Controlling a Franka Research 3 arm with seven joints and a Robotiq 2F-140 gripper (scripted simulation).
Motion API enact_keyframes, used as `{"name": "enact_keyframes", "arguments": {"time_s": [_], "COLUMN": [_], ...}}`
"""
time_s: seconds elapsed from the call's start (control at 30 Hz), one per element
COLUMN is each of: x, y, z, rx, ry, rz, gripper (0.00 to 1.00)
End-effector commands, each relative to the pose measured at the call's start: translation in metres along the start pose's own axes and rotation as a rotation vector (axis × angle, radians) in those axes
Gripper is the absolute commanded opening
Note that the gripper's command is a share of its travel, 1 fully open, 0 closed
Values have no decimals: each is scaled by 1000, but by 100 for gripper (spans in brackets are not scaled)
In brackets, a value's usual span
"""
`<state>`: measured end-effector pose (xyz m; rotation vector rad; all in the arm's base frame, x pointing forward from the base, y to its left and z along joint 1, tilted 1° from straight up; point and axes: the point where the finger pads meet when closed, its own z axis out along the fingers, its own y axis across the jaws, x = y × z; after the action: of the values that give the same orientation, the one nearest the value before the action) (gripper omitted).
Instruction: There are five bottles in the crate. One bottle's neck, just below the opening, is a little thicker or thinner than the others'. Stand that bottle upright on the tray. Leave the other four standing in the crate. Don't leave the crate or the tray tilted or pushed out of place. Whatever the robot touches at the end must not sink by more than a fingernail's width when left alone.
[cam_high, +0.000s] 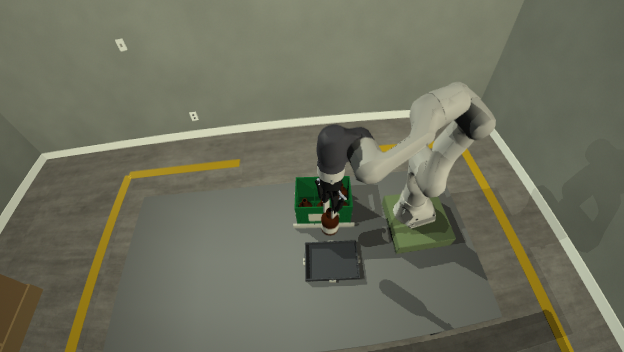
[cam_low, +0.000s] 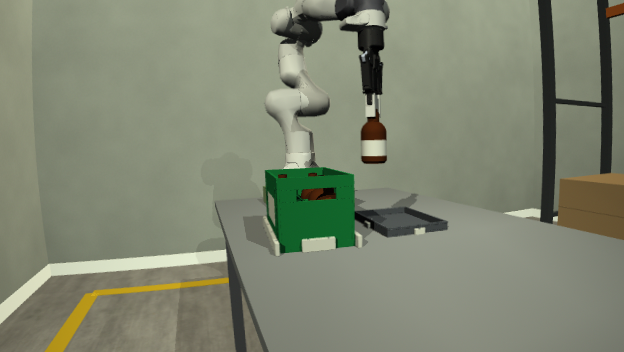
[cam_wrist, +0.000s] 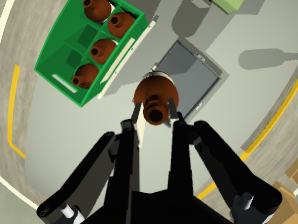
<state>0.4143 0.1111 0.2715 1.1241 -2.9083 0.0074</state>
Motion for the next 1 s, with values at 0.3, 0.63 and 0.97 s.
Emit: {"name": "enact_keyframes", "arguments": {"time_s": [0.3,0.63,0.97], "x": [-15,-26,-34], "y": [16,29,37], "z": [-1,-1,-2], "rx": [0,0,0], "ry": [-4,-4,-4], "rz": [24,24,24], "gripper": [10,10,10]}}
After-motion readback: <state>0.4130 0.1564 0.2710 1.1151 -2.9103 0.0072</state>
